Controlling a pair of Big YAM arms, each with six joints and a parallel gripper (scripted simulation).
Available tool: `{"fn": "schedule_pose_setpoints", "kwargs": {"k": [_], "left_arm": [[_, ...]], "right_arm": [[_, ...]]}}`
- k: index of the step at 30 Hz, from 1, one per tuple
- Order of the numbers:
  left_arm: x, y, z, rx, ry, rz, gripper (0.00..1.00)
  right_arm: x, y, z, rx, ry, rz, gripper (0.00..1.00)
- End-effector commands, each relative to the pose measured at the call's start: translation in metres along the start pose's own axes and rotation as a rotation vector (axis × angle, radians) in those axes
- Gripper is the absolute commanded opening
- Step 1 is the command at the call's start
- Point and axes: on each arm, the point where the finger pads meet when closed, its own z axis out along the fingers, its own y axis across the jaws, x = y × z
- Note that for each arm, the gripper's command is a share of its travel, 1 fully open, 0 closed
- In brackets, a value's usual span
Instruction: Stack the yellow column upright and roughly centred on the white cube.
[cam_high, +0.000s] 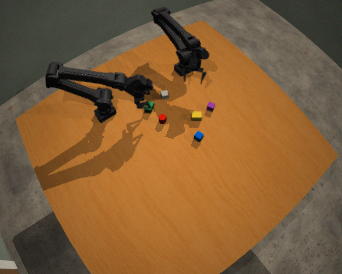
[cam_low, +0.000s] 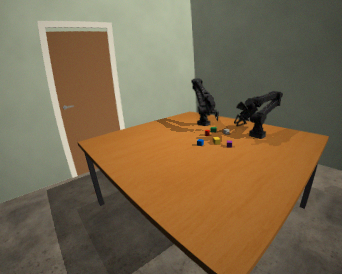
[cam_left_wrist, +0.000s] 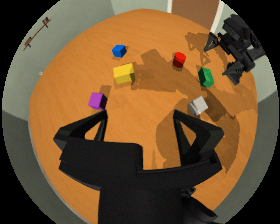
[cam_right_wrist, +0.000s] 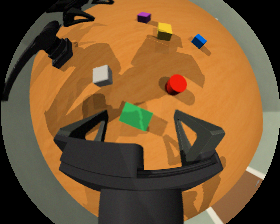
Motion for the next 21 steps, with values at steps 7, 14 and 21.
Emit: {"fn": "schedule_pose_setpoints", "kwargs": {"k": [7,14,21], "left_arm": [[-0.024,-0.034,0.010,0.037,0.049,-0.063,1.00],[-0.034,-0.087,0.028,0.130,0.113,0.020,1.00],[-0.038,-0.152,0.042,0.237,0.174,0.137,1.00]], "right_arm": [[0.013,0.010,-0.001,-0.004,0.027,0.009,1.00],[0.009,0.012,-0.004,-0.003,0.009,0.000,1.00],[0.014,0.013,-0.003,-0.004,0.016,-0.002,1.00]]}}
